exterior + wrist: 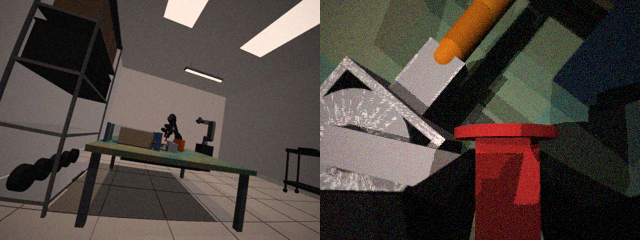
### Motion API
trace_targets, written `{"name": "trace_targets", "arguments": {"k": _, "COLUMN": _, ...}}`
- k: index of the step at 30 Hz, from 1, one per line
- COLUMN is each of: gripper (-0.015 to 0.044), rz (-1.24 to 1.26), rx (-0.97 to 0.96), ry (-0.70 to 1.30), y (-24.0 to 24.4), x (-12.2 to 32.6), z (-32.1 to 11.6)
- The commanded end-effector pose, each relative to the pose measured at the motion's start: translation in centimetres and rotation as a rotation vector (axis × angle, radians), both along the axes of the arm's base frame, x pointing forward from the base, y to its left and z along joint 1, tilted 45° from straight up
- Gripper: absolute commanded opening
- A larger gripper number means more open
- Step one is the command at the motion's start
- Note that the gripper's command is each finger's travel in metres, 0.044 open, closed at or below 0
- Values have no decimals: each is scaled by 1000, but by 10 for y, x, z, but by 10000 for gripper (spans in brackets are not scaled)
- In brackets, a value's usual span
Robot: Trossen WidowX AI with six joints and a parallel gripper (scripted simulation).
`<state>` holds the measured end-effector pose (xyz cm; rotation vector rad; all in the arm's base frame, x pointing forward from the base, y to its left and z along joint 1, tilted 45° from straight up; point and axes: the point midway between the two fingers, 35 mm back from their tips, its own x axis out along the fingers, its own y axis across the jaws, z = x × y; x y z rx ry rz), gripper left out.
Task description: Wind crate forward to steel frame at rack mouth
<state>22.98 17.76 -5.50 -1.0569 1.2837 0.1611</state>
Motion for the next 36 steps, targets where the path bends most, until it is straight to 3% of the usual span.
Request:
{"name": "trace_targets", "arguments": {"k": 1, "gripper": 0, "rz": -7, "rx": 5, "ry": -12, "y": 2, "x": 9, "z": -5}}
{"name": "trace_targets", "arguments": {"k": 36, "gripper": 0, "rz": -7, "rx": 6, "ry": -14, "y": 21, "x": 34, "z": -22}}
